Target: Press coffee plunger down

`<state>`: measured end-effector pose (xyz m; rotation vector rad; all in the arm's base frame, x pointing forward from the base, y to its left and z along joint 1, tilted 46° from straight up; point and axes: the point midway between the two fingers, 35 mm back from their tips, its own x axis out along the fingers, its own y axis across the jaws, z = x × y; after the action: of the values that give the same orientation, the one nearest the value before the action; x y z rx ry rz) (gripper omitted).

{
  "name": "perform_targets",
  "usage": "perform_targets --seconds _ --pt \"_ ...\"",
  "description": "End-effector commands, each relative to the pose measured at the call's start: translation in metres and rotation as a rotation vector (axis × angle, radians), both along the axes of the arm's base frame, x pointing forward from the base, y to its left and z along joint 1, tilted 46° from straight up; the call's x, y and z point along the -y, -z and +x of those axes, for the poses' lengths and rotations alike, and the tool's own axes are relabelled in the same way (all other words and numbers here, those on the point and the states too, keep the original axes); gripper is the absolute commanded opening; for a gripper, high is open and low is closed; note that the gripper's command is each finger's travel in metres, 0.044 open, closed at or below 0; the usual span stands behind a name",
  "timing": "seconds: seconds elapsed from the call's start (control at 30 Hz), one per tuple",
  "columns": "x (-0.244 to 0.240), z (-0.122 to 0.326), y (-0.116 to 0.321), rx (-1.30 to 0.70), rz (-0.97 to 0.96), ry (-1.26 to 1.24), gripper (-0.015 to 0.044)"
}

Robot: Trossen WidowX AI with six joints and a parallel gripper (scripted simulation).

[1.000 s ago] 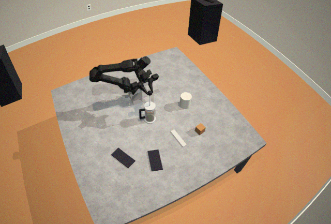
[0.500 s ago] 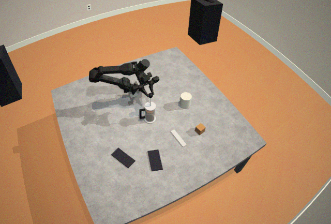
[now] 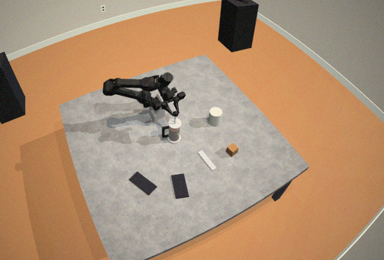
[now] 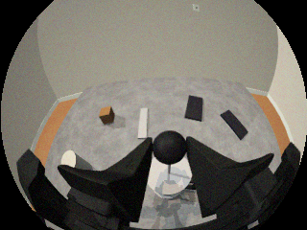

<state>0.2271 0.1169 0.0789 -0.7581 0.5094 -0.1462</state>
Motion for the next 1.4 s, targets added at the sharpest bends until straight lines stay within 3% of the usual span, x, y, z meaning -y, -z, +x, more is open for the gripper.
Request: perform_targets --seconds 0.0,1.37 --pt "0.018 -0.005 0.019 -0.052 -0.034 0.013 0.0126" --pt "0.034 0.018 0.037 -0.039 -0.039 0.011 0.0126"
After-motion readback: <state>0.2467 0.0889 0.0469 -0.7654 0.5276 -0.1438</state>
